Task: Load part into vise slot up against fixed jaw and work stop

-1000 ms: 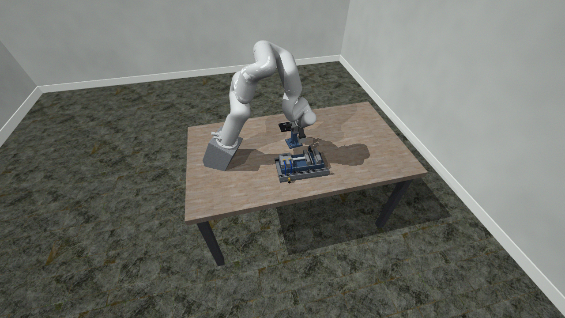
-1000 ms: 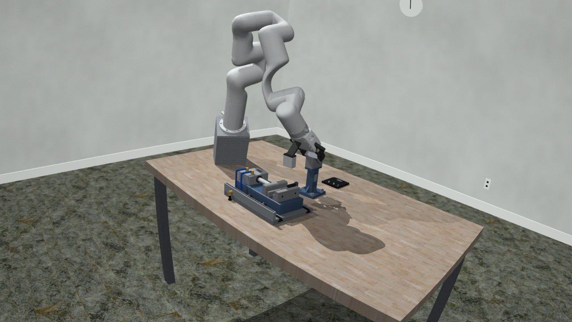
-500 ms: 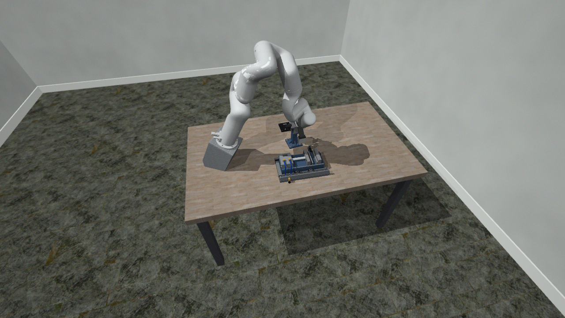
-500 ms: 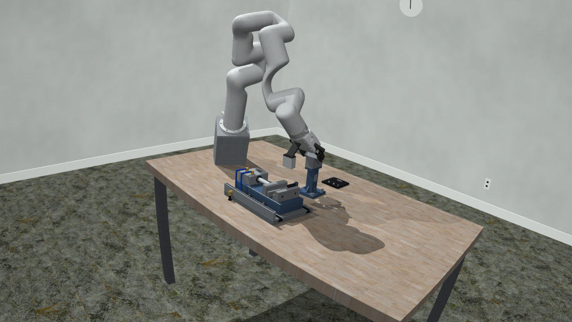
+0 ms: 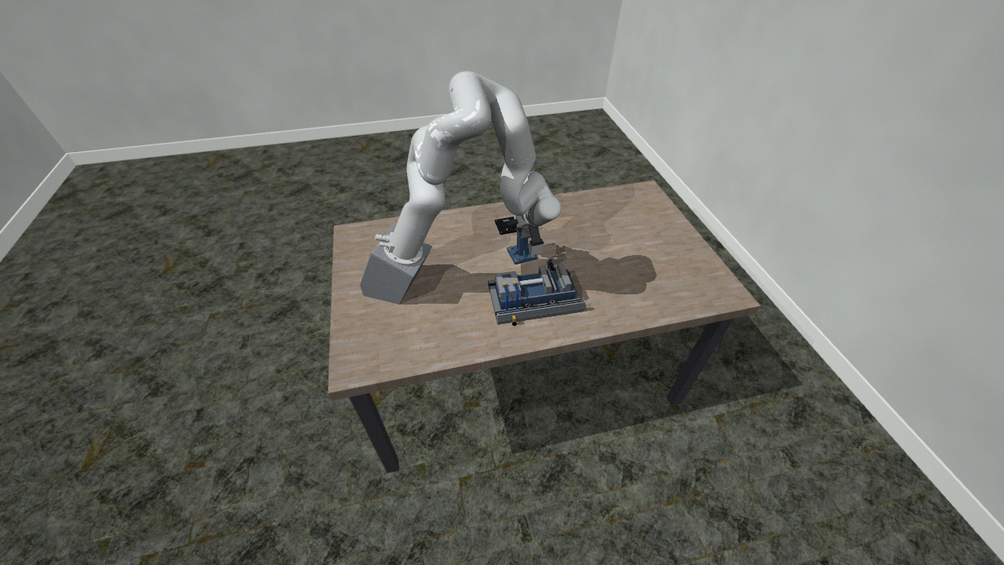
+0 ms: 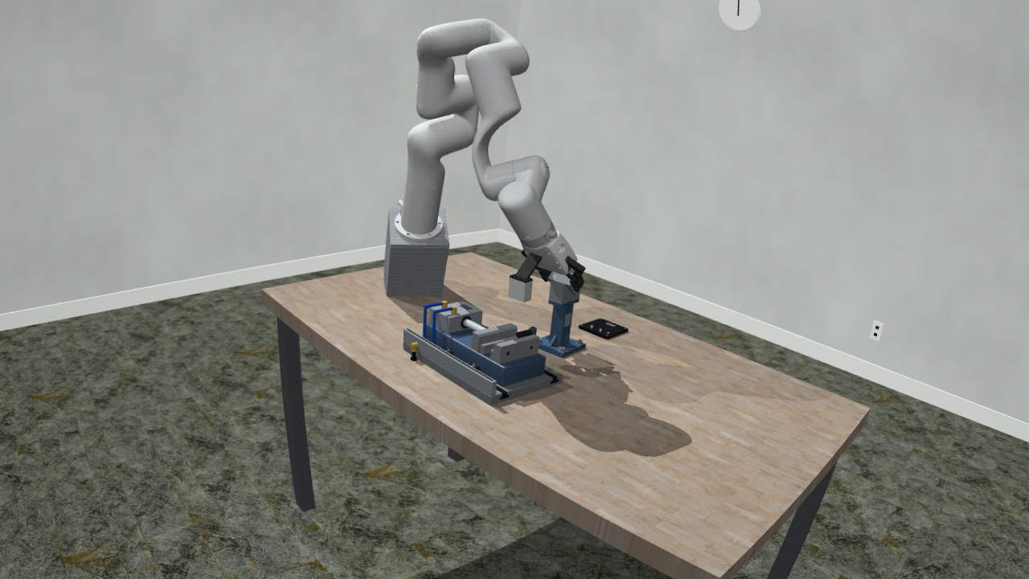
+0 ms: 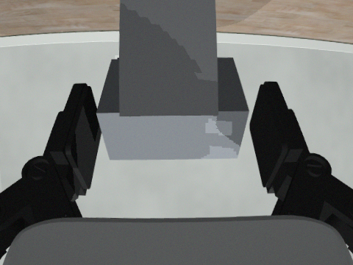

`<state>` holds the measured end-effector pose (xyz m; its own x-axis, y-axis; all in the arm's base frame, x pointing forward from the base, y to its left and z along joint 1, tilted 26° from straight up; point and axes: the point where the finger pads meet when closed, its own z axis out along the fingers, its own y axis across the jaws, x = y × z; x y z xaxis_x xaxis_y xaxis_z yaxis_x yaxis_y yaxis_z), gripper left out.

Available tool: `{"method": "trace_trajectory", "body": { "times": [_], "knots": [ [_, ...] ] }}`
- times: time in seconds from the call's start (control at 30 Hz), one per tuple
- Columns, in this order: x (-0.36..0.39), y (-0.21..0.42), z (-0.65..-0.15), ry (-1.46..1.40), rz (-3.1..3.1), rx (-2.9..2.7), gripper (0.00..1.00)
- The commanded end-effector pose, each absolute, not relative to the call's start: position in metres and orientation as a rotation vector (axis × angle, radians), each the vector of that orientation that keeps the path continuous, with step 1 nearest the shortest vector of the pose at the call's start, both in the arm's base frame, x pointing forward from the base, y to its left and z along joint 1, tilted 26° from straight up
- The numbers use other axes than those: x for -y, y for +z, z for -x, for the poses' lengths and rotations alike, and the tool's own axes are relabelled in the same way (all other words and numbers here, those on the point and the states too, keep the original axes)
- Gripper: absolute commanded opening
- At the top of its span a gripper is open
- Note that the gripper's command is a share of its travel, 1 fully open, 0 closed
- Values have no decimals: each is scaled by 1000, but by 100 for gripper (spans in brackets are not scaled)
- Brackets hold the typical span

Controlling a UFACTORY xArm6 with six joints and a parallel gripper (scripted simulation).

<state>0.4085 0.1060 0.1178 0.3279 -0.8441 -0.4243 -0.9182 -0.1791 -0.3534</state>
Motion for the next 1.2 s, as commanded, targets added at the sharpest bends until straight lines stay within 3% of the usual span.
{"method": "trace_trajectory", "body": {
  "times": [0.0,1.17],
  "knots": [
    [-106,119,-409,170,2052,-1545,89],
    [-108,120,-409,-19,2117,-1653,89]
  ]
}}
